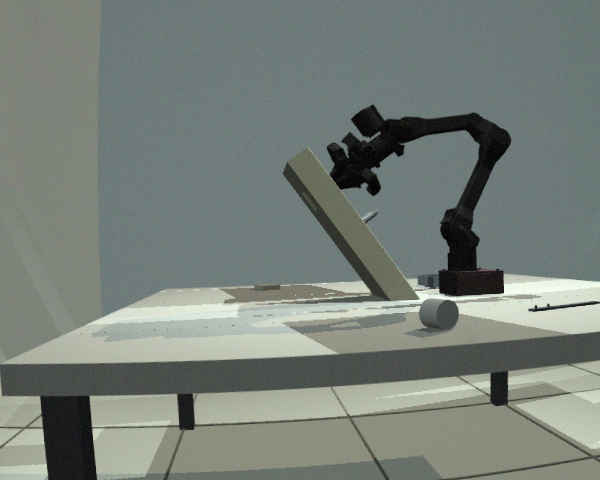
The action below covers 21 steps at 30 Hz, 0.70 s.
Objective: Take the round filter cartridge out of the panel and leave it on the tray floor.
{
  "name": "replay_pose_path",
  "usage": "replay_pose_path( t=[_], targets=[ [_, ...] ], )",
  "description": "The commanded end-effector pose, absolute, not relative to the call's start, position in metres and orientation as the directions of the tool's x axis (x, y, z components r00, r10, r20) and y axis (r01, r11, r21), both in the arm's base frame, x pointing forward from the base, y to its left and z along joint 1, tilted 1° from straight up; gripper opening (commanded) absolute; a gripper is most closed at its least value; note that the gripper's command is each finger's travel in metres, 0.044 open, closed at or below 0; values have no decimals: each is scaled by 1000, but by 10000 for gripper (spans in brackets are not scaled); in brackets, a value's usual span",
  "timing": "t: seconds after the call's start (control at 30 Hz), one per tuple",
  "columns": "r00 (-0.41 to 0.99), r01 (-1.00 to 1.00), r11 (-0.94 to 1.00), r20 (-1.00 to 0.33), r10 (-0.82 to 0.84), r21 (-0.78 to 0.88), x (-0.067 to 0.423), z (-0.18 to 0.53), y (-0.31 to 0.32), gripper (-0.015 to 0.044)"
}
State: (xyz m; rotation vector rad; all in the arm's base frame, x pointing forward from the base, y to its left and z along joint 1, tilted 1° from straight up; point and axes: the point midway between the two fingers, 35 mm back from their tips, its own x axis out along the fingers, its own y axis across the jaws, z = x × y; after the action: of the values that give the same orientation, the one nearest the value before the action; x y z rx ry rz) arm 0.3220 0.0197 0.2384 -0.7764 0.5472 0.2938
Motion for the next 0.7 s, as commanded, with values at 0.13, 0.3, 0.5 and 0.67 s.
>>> replay_pose_path(
  t=[0.13, 0.3, 0.5, 0.67],
  targets=[
    [822, -443, 681, -568, 48, -584, 326, 235, 19, 90],
    [822, -443, 681, -568, 48, -584, 327, 234, 19, 90],
    [822, -443, 681, -568, 48, -584, 328, 233, 19, 90],
    [822, -443, 681, -568, 48, -584, 329, 233, 19, 90]
  ],
)
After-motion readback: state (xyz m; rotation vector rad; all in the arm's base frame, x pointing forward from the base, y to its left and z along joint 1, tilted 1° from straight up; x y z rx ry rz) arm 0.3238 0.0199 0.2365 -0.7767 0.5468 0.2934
